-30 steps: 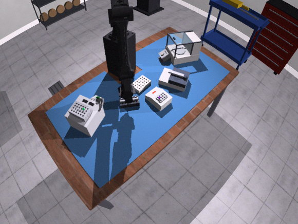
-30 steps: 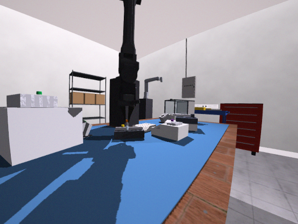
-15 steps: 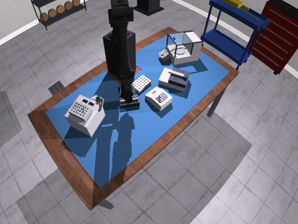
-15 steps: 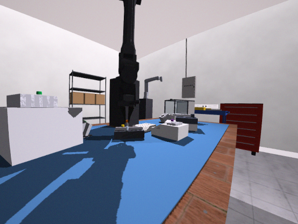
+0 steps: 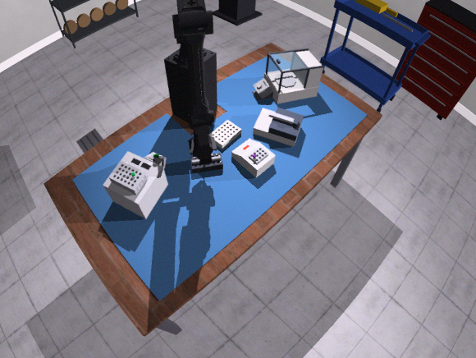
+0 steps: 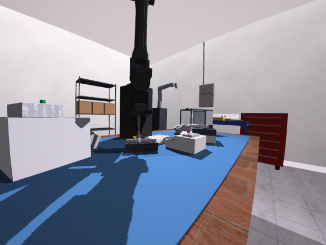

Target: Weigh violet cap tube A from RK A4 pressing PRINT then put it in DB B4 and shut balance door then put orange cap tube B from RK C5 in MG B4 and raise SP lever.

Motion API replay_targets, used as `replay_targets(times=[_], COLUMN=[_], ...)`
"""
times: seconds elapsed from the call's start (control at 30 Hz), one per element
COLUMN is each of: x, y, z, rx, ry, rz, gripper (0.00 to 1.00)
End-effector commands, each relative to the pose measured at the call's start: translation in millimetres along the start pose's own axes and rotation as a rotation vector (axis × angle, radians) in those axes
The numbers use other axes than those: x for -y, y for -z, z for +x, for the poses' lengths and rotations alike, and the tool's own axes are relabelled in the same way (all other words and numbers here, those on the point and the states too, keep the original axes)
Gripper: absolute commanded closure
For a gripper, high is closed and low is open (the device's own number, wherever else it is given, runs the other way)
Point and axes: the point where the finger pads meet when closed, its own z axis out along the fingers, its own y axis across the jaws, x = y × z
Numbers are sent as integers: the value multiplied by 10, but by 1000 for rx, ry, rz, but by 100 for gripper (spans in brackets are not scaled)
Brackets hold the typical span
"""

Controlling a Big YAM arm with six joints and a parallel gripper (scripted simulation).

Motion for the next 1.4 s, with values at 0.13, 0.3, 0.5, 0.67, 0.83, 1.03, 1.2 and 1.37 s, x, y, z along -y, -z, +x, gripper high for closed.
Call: replay_targets(times=[0.13,0.3,0.5,0.67,0.83,1.03,1.2,1.37], x=[-12,-13,-15,-15,-16,-17,-18,-18], y=[-86,-86,-86,-86,-86,-93,-96,-96], z=[130,141,149,160,161,124,146,141], rx=[-21,-24,-23,-25,-24,-17,-29,-30], ry=[-5,-5,-5,-5,-5,-5,-5,-5], rz=[-1,-1,-1,-1,-1,-1,-1,-1], gripper=[91,91,91,91,91,91,91,91])
